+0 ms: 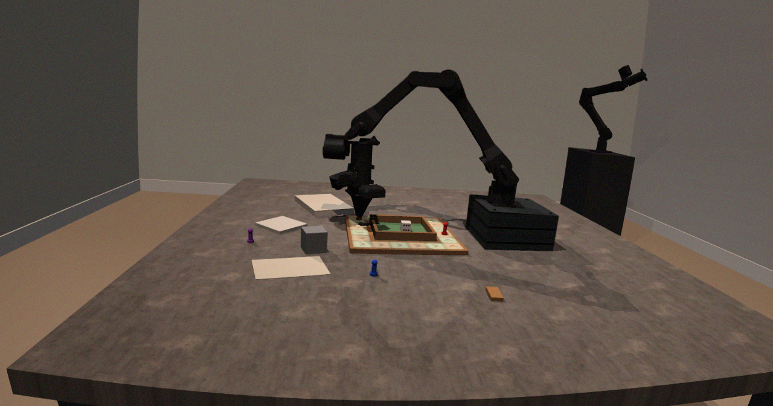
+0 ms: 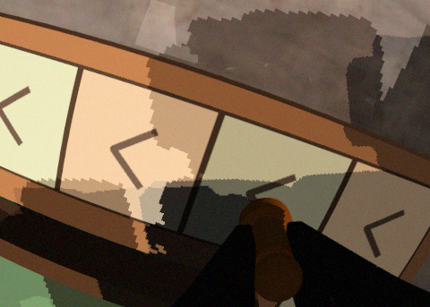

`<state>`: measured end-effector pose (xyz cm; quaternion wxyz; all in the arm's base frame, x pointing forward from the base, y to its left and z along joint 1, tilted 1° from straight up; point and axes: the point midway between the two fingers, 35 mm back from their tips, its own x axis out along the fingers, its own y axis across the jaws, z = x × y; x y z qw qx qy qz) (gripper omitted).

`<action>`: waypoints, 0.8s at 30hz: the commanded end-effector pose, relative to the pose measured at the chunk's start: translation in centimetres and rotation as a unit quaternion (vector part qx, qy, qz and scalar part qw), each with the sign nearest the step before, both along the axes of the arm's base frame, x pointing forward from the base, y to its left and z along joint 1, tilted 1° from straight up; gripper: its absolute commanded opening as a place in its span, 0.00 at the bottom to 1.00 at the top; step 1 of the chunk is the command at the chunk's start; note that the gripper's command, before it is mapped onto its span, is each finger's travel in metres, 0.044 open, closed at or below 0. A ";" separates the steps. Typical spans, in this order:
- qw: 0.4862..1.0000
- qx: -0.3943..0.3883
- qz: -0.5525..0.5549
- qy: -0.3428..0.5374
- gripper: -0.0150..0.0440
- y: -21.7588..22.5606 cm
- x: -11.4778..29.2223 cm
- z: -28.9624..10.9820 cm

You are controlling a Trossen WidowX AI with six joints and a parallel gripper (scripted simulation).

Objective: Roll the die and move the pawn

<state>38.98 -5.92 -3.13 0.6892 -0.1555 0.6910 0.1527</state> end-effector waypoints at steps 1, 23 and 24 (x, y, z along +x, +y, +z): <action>1.000 -0.003 0.002 -0.009 0.25 -0.1 0.6 3.3; 1.000 -0.001 0.002 -0.008 0.25 3.6 0.3 8.6; 1.000 0.000 0.002 -0.008 0.25 4.3 0.3 8.0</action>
